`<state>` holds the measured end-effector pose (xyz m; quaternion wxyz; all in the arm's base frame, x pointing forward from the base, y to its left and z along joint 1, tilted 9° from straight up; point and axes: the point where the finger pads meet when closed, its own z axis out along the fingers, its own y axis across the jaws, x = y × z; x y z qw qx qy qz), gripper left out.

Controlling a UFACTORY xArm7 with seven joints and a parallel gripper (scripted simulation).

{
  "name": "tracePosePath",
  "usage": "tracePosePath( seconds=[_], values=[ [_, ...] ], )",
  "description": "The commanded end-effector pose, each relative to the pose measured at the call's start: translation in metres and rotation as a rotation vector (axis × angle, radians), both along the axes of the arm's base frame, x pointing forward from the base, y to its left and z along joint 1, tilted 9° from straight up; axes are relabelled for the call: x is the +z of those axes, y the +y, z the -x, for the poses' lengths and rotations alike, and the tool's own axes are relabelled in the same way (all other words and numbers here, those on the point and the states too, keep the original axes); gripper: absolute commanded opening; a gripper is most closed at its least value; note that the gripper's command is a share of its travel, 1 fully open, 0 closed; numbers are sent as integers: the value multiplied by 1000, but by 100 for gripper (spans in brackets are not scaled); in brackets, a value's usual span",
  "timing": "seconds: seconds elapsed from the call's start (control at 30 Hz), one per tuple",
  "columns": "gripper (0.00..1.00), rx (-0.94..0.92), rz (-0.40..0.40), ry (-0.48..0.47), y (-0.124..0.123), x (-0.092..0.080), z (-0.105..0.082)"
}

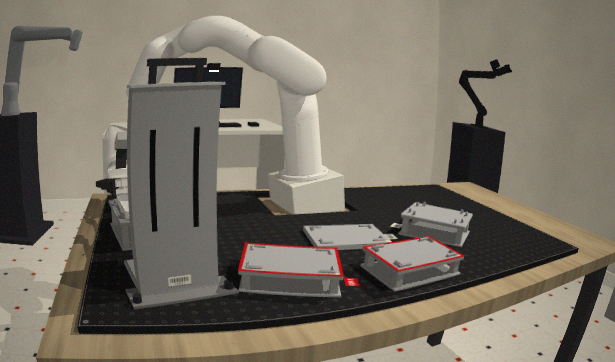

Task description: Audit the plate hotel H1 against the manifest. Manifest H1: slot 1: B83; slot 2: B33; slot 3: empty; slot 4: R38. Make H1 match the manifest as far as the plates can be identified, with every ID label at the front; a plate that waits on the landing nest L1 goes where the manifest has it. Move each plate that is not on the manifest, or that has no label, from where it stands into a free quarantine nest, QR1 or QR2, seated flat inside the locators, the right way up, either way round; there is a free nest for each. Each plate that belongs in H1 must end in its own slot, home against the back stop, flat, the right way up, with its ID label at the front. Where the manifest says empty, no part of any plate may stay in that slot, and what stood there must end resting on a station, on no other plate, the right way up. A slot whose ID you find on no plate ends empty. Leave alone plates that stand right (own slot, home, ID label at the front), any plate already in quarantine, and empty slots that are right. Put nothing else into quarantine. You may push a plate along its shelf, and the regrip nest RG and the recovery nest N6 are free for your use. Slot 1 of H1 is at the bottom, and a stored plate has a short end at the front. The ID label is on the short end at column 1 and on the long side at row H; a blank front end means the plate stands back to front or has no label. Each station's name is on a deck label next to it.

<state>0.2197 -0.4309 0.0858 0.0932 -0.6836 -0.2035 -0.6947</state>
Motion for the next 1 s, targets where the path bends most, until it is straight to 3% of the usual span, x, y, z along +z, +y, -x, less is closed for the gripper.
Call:
tracePosePath(
  seconds=[0.0, 0.73, 0.97],
  values=[
    [100, 0, 4, -1, -4, 2, 6],
    [100, 0, 4, 0, -17, 2, 37],
    [100, 0, 4, 0, -17, 2, 37]
  ],
)
